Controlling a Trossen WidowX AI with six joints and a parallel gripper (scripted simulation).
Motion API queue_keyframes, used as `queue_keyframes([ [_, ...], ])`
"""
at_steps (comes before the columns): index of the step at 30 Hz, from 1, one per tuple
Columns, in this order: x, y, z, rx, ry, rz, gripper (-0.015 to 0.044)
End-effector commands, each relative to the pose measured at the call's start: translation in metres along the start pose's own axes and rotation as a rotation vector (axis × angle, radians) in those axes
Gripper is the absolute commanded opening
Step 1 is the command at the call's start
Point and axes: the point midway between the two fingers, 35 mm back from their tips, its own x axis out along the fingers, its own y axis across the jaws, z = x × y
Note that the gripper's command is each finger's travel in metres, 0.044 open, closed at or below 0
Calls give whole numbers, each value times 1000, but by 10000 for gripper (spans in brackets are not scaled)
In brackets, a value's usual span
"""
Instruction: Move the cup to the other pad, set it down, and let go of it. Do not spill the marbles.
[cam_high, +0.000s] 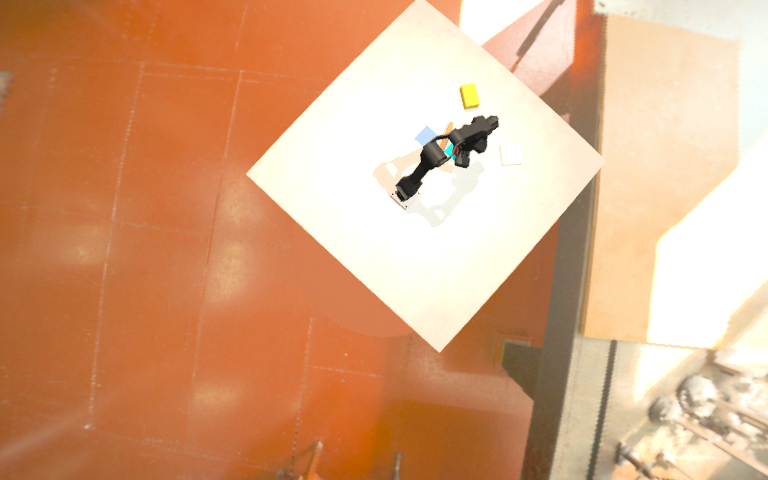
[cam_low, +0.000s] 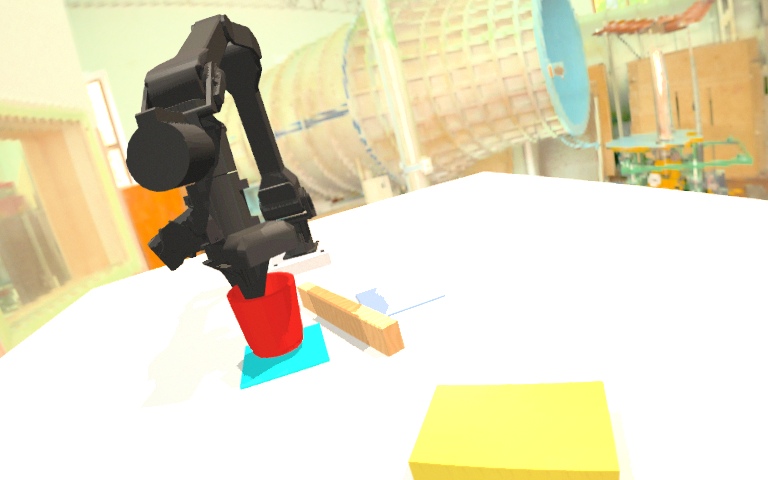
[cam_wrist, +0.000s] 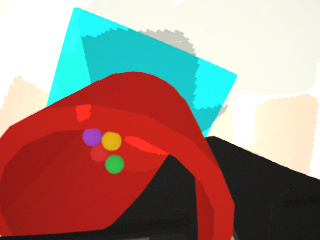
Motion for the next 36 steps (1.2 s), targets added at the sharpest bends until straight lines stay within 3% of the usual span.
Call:
queue_keyframes([
  [1,6,0,-1,-3,3,1,0],
  [15,3,0,0,0,1,-1,0],
  [20,3,0,0,0,1,-1,128],
  [36,-7,0,0,-1,1,-1,128],
])
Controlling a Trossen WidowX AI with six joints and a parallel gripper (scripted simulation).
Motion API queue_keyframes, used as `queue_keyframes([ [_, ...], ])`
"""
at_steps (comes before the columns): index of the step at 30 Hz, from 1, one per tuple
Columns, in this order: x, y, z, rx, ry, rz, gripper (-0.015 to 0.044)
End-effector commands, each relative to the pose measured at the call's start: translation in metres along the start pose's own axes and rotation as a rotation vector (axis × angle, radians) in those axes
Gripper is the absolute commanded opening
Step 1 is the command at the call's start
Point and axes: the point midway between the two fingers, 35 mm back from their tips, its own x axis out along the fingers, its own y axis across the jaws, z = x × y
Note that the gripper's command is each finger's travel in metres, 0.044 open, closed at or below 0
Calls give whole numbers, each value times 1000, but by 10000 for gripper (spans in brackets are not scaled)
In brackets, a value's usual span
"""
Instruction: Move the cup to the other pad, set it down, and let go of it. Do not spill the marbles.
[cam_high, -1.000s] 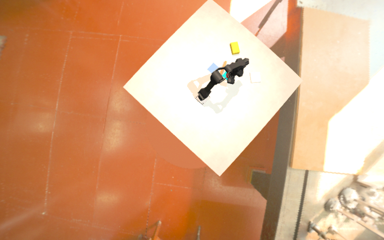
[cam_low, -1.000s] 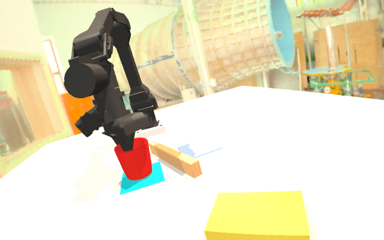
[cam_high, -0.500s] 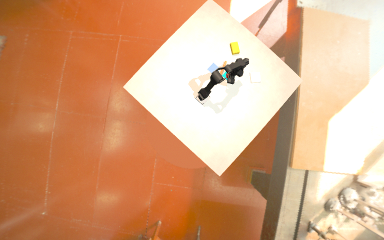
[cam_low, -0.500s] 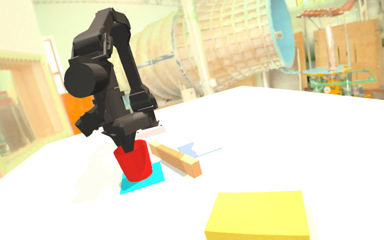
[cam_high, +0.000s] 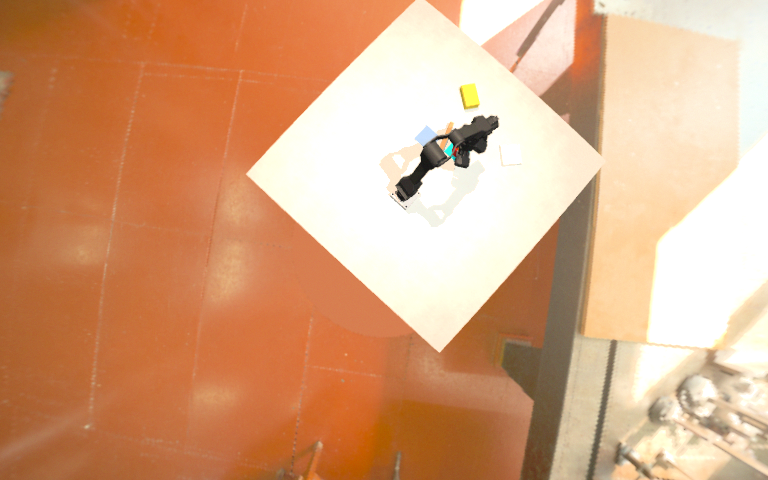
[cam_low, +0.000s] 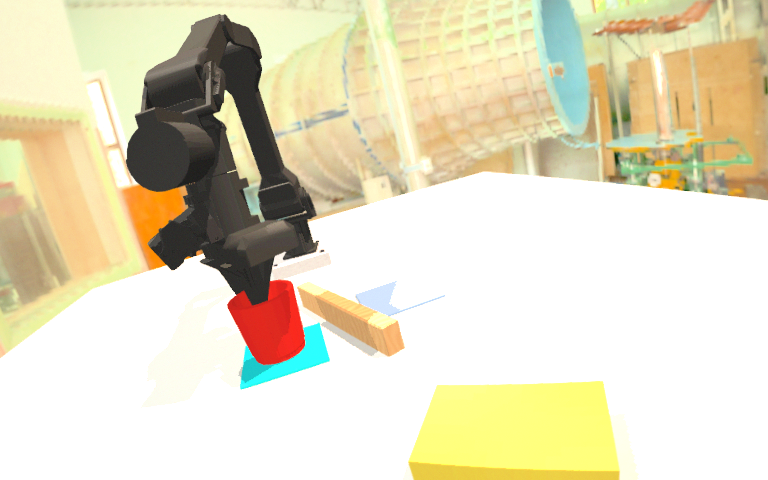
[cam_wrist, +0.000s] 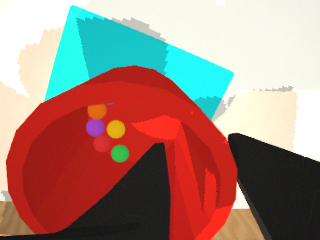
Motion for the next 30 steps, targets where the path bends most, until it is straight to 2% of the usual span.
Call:
queue_keyframes([
  [1,-7,1,1,-1,-3,5,128],
  [30,-46,-1,1,-4,-2,7,128],
])
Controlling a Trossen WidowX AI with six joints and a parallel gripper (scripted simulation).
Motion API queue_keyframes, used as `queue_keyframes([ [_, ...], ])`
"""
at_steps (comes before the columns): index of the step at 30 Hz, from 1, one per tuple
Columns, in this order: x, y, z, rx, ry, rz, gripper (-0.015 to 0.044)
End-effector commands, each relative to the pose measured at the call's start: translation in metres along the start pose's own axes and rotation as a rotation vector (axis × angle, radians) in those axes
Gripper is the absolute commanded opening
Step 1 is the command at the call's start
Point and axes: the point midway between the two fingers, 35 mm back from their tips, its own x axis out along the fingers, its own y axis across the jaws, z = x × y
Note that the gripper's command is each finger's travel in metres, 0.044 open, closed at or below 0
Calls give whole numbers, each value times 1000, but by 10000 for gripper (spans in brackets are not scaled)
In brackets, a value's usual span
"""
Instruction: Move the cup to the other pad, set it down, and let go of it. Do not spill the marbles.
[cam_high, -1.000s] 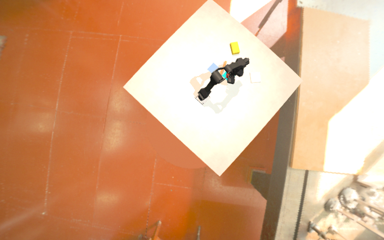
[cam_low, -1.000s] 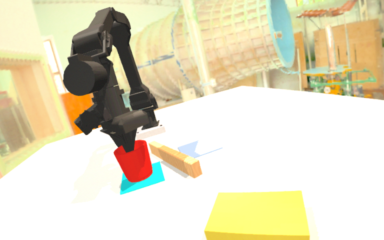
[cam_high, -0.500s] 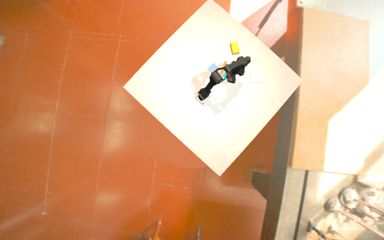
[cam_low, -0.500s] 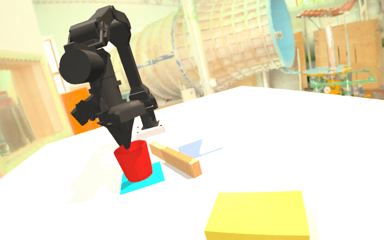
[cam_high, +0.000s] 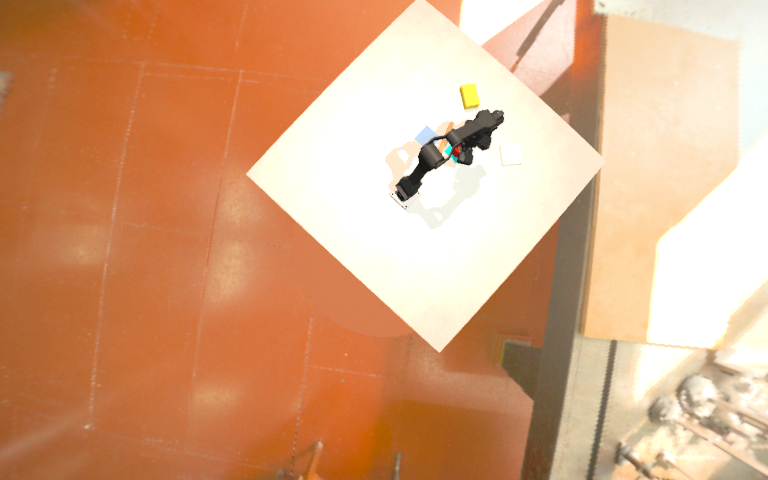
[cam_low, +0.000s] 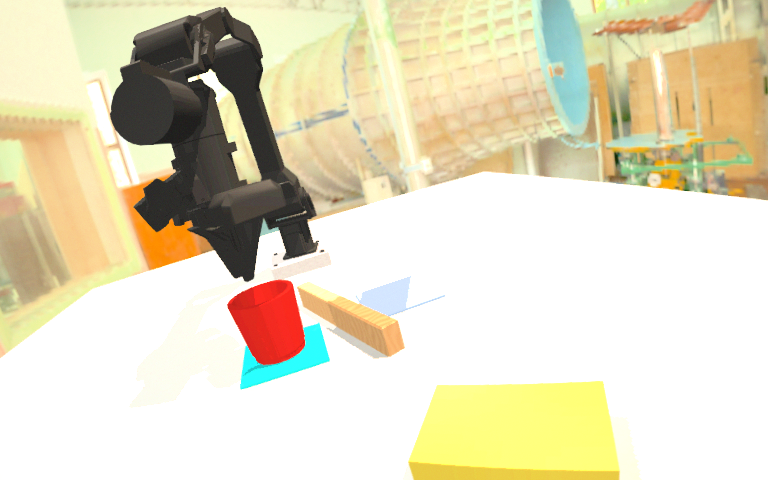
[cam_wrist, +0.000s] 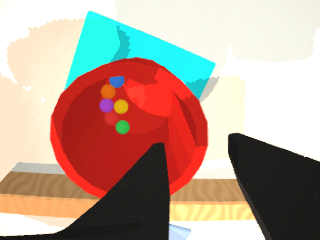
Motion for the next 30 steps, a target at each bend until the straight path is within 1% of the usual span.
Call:
queue_keyframes([
  [1,-6,0,0,-4,-1,6,128],
  [2,-6,0,0,-4,-1,6,128],
  [3,-2,0,0,0,-1,1,154],
  [10,-2,0,0,0,-1,1,338],
  [14,-7,0,0,0,-1,1,440],
  [30,-56,0,1,-3,-1,5,440],
])
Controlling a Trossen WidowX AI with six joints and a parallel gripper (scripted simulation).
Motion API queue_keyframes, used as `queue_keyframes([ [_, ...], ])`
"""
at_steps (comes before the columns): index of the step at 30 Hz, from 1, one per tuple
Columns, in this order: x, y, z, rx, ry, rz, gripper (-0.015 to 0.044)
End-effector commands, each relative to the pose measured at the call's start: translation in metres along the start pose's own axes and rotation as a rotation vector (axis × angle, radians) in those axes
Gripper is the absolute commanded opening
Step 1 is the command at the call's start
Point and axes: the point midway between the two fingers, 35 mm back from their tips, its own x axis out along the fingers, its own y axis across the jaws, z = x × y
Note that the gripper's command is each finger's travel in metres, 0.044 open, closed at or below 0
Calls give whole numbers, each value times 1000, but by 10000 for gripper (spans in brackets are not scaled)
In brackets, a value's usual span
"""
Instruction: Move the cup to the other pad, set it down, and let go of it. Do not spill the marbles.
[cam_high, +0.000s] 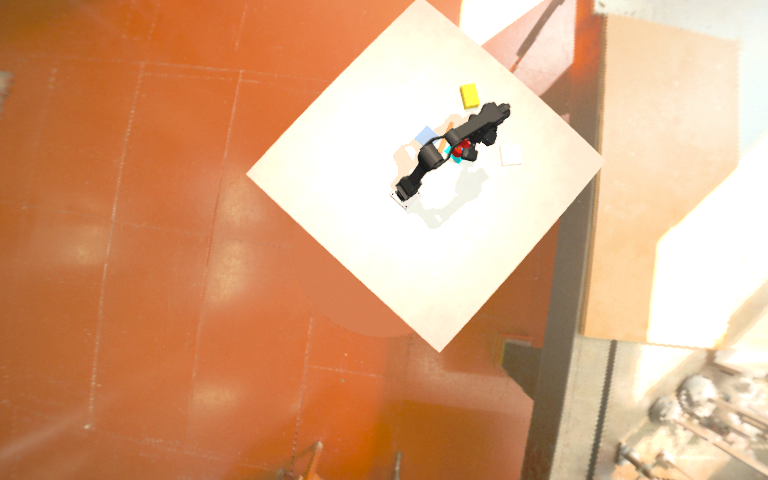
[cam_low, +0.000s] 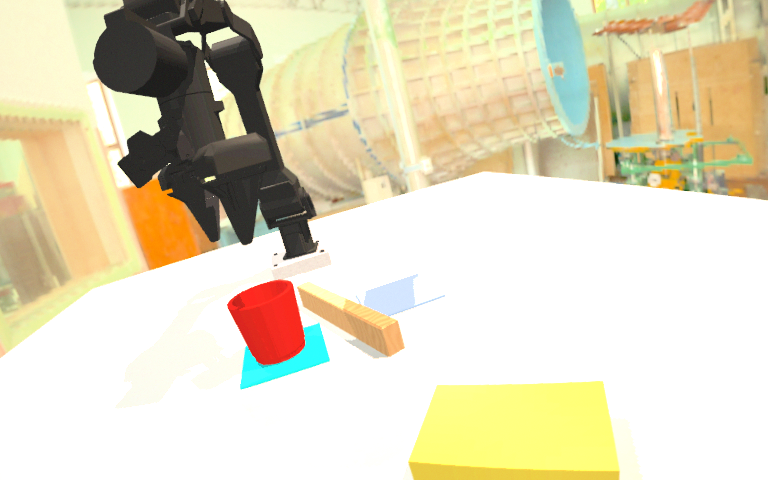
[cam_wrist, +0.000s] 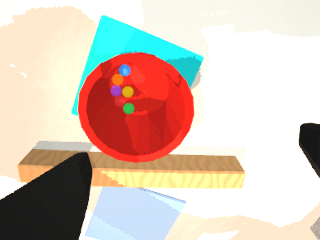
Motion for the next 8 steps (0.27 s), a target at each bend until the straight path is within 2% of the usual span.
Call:
queue_keyframes([
  [1,-15,0,0,-4,-1,5,440],
  [8,-22,-1,1,-5,-1,6,440],
])
